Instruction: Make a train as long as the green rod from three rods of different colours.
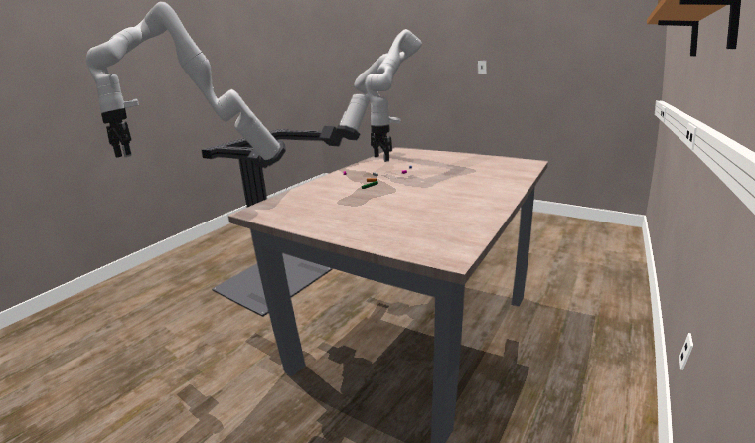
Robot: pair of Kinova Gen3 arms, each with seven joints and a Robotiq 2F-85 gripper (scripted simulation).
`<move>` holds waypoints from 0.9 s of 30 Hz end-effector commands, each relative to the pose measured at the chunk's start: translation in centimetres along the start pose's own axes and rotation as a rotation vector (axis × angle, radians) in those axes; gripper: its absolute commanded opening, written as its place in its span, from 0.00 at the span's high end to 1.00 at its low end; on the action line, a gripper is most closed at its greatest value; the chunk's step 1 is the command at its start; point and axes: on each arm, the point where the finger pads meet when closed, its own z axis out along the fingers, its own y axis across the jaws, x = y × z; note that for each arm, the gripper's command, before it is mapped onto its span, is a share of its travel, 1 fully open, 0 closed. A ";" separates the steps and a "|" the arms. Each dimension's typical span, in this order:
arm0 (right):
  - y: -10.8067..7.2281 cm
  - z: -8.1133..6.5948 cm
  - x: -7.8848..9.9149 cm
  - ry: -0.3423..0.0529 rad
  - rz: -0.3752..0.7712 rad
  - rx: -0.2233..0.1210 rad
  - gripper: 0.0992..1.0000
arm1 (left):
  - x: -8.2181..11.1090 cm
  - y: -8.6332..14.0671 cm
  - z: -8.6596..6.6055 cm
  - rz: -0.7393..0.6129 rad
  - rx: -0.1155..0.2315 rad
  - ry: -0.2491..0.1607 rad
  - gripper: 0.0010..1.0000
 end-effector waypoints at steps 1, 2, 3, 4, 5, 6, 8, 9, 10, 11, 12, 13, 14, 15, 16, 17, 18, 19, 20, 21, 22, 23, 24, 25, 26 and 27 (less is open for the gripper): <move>0.0 -0.1 0.0 -0.001 0.000 -0.001 0.00 | -0.4 -0.5 0.0 -0.062 0.003 -0.001 0.00; 0.0 -0.1 0.0 -0.001 0.000 -0.001 0.00 | -0.5 -0.7 0.0 -0.086 0.006 -0.001 0.00; 0.0 -0.1 0.0 -0.001 0.000 -0.001 0.00 | -0.7 -0.9 0.0 -0.110 0.009 -0.001 0.00; 0.0 -0.1 0.0 -0.001 0.000 -0.001 0.00 | -0.8 -1.1 0.0 -0.135 0.011 -0.001 0.00; 0.0 -0.1 0.0 -0.001 0.000 -0.001 0.00 | -0.9 -1.3 0.0 -0.161 0.014 -0.001 0.00; 0.0 -0.1 0.0 -0.001 0.000 -0.001 0.00 | -1.1 -1.5 0.1 -0.187 0.017 -0.001 0.00; 0.0 -0.1 0.0 -0.001 0.000 -0.001 0.00 | -1.4 -2.0 0.1 -0.243 0.022 0.000 0.00; 0.0 -0.1 0.0 -0.001 0.000 -0.001 0.00 | -1.5 -2.2 0.1 -0.272 0.025 0.000 0.00; 0.0 -0.1 0.0 -0.001 0.000 -0.001 0.00 | -1.5 -2.2 0.1 -0.272 0.025 0.000 0.00; 0.0 -0.1 0.0 -0.001 0.000 -0.001 0.00 | -1.5 -2.2 0.1 -0.272 0.025 0.000 0.00; 0.0 -0.1 0.0 -0.001 0.000 -0.001 0.00 | -1.7 -2.5 0.2 -0.302 0.028 0.001 0.00; 0.0 -0.1 0.0 -0.001 0.000 -0.001 0.00 | -1.8 -2.7 0.2 -0.333 0.031 0.002 0.00; 0.0 -0.1 0.0 -0.001 0.000 -0.001 0.00 | -1.9 -2.9 0.2 -0.364 0.033 0.002 0.00; 0.0 -0.1 0.0 -0.001 0.000 -0.001 0.00 | -2.1 -3.2 0.2 -0.396 0.036 0.003 0.00; 0.0 -0.1 0.0 -0.001 0.000 -0.001 0.00 | -2.2 -3.4 0.3 -0.429 0.039 0.004 0.00; 0.0 -0.1 0.0 -0.001 0.000 -0.001 0.00 | -2.4 -3.7 0.3 -0.463 0.041 0.006 0.00; 0.0 -0.1 0.0 -0.001 0.000 -0.001 0.00 | -2.5 -3.9 0.3 -0.497 0.044 0.007 0.00; 0.0 -0.1 0.0 -0.001 0.000 -0.001 0.00 | -2.6 -4.2 0.3 -0.533 0.046 0.008 0.00; 0.0 -0.1 0.0 -0.001 0.000 -0.001 0.00 | -2.8 -4.4 0.4 -0.568 0.049 0.010 0.00; 0.0 -0.1 0.0 -0.001 0.000 -0.001 0.00 | -2.9 -4.7 0.4 -0.605 0.051 0.011 0.00; 0.0 -0.1 0.0 -0.001 0.000 -0.001 0.00 | -3.1 -4.9 0.4 -0.642 0.053 0.013 0.00; 0.0 -0.1 0.0 -0.001 0.000 -0.001 0.00 | -3.2 -5.2 0.4 -0.679 0.055 0.015 0.00; 0.0 -0.1 0.0 -0.001 0.000 -0.001 0.00 | -3.3 -5.4 0.4 -0.717 0.057 0.017 0.00; 0.0 -0.1 0.0 -0.001 0.000 -0.001 0.00 | -3.4 -5.7 0.5 -0.756 0.059 0.019 0.00; 0.0 -0.1 0.0 -0.001 0.000 -0.001 0.00 | -3.6 -5.9 0.5 -0.795 0.060 0.021 0.00; 0.0 -0.1 0.0 -0.001 0.000 -0.001 0.00 | -3.6 -5.9 0.5 -0.795 0.060 0.021 0.00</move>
